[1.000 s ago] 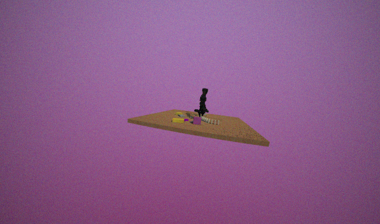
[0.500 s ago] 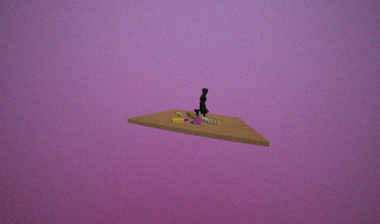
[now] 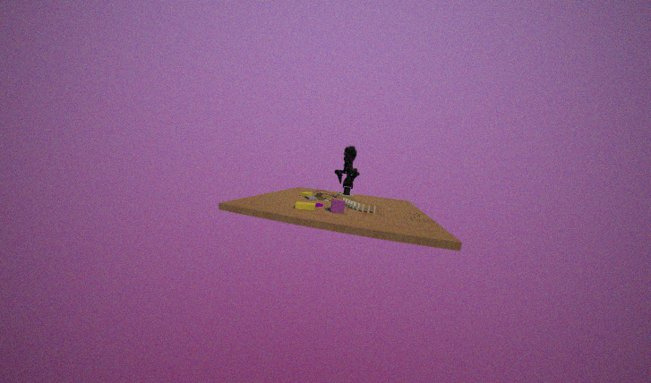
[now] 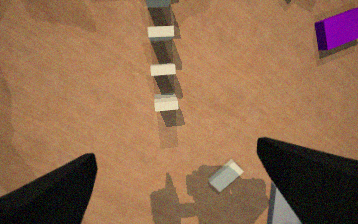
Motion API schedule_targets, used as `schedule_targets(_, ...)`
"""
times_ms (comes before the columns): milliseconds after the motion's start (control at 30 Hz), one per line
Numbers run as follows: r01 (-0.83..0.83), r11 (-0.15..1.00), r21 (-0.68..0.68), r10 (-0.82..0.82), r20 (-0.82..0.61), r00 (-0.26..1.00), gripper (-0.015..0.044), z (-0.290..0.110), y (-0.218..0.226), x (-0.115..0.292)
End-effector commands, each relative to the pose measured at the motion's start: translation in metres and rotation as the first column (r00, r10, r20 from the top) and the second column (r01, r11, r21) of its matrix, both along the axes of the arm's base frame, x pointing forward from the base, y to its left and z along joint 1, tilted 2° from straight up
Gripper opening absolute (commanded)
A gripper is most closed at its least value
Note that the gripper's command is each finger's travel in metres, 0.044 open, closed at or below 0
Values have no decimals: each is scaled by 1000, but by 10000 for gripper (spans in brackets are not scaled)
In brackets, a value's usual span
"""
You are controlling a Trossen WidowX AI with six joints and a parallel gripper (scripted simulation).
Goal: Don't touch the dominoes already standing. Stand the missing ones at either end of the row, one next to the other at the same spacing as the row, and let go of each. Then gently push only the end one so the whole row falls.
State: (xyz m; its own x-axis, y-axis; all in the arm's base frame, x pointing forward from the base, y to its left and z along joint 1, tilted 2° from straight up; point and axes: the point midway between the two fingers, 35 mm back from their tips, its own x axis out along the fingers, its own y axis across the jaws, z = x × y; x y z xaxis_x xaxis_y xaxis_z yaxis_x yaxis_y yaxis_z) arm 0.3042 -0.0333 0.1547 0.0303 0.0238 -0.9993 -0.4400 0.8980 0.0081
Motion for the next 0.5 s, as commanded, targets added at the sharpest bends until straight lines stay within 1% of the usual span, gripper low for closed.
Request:
schedule_targets(0,72,997,2,-72,-12,997,440,2,-3,-3)
schedule_targets(33,167,986,4,-167,-15,986,440,0,-6,-4)
schedule_targets(100,387,922,5,-386,-21,922,440,-5,-15,-7)
schedule_targets(200,675,738,5,-675,-31,738,440,-12,-28,-12)
schedule_targets(267,825,565,4,-824,-37,565,440,-17,-36,-16)
schedule_targets(333,932,363,1,-931,-42,363,440,-22,-44,-20)
schedule_targets(400,990,142,-3,-989,-47,141,440,-27,-52,-25)
schedule_targets(467,996,-87,-8,-995,-50,-87,440,-31,-59,-30)
